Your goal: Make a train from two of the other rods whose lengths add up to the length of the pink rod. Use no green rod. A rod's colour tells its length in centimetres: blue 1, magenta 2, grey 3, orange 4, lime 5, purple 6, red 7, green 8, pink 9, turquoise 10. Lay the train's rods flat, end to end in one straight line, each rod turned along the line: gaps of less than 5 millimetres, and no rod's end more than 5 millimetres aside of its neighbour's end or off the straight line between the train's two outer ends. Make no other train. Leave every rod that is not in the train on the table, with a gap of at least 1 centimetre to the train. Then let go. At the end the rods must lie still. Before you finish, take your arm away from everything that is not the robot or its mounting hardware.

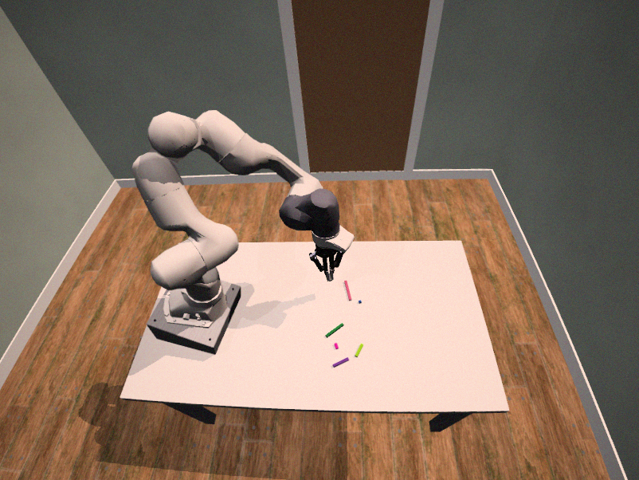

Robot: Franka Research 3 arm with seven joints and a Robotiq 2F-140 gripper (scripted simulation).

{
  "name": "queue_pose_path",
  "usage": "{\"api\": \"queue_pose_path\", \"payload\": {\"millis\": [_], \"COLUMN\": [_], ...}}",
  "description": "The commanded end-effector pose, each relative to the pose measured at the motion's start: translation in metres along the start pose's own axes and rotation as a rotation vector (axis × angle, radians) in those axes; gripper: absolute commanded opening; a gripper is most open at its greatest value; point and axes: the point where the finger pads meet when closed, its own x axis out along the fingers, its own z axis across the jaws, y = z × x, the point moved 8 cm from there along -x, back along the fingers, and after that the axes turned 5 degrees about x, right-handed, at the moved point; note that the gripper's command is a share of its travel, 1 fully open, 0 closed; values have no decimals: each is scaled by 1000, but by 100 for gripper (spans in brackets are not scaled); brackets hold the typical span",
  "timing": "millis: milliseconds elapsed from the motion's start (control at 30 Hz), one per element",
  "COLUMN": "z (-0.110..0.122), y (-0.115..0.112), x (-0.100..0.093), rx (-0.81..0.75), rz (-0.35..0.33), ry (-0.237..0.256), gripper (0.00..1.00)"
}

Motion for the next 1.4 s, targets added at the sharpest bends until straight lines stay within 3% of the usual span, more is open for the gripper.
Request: {"api": "queue_pose_path", "payload": {"millis": [0,233,700,1033,1367], "z": [0,0,-2,-2,-2], "y": [-2,-2,0,0,0], "x": [1,12,73,87,88], "rx": [10,9,9,9,9], "rz": [-2,3,3,3,3], "ry": [-4,-5,-5,-5,-5], "gripper": [3,3,3,3,3]}}
